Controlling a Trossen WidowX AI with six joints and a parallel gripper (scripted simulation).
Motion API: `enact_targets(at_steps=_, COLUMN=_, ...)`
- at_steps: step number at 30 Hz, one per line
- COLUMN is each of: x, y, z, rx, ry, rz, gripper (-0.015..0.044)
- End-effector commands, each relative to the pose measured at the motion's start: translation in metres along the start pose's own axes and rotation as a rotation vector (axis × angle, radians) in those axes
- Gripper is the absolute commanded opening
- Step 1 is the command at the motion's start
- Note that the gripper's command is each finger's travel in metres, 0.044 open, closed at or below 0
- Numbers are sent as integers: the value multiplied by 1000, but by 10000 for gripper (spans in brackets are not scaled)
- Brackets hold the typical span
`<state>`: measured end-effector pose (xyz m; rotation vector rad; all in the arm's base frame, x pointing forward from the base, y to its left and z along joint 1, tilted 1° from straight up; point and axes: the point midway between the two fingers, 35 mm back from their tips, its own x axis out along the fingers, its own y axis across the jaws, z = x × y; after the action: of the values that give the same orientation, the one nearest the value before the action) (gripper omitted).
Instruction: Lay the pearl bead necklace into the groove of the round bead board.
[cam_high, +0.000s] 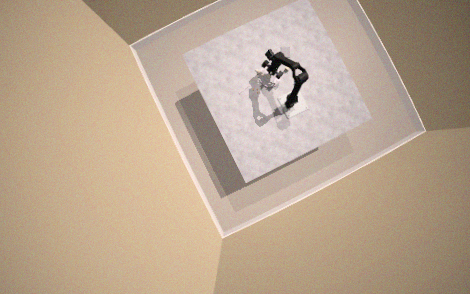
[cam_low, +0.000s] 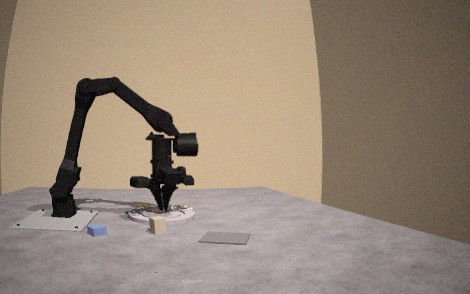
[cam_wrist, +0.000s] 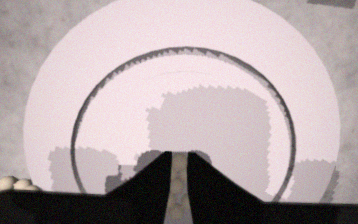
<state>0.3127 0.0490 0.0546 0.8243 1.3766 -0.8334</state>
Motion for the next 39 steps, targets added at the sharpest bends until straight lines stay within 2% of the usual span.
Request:
enact_targets(at_steps=1, x=-13, y=1, z=0, rx=3, ry=-2, rz=6, gripper=0)
enact_targets(at_steps=15, x=-20, y=-5, z=-9, rx=4, ry=0, rz=4, gripper=0)
enact_targets(at_steps=29, x=2, y=-5, z=-9, rx=4, ry=0, rz=4, gripper=0)
enact_targets(at_steps=39, x=3, y=-5, z=-9, rx=4, ry=0, rz=4, gripper=0)
